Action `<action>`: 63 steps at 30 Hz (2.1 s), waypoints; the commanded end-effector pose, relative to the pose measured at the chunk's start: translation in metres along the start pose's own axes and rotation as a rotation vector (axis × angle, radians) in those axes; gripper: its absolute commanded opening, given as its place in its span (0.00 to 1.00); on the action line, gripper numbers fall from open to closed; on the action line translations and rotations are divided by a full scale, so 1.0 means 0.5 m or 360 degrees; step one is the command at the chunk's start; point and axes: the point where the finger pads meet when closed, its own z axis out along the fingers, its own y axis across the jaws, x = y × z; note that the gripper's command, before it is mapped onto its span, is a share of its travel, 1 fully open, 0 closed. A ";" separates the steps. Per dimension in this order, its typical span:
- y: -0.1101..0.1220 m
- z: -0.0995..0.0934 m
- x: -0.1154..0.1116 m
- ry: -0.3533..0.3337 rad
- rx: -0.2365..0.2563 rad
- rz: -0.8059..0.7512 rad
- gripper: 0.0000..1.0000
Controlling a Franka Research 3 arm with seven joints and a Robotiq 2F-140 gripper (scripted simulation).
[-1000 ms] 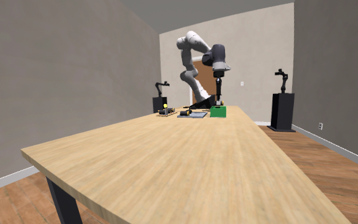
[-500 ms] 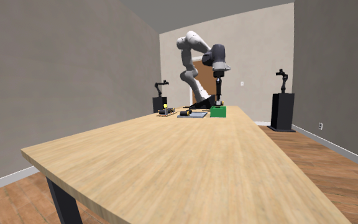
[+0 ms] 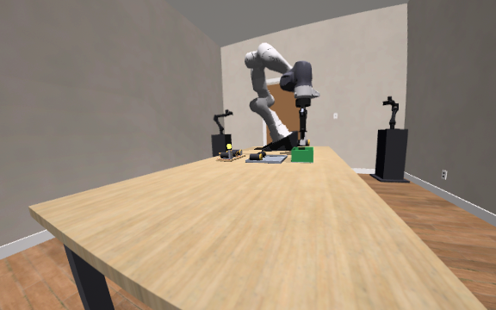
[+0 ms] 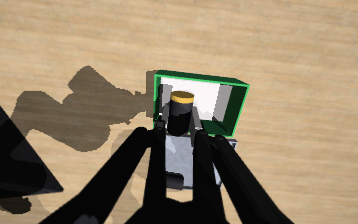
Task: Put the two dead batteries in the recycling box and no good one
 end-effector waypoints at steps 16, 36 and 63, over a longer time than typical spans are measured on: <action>0.002 0.103 0.003 0.0006 -0.0006 -0.0007 0.16; 0.002 0.127 0.003 0.0006 -0.0006 -0.0007 0.29; 0.002 0.120 0.003 0.0006 -0.0006 -0.0007 0.29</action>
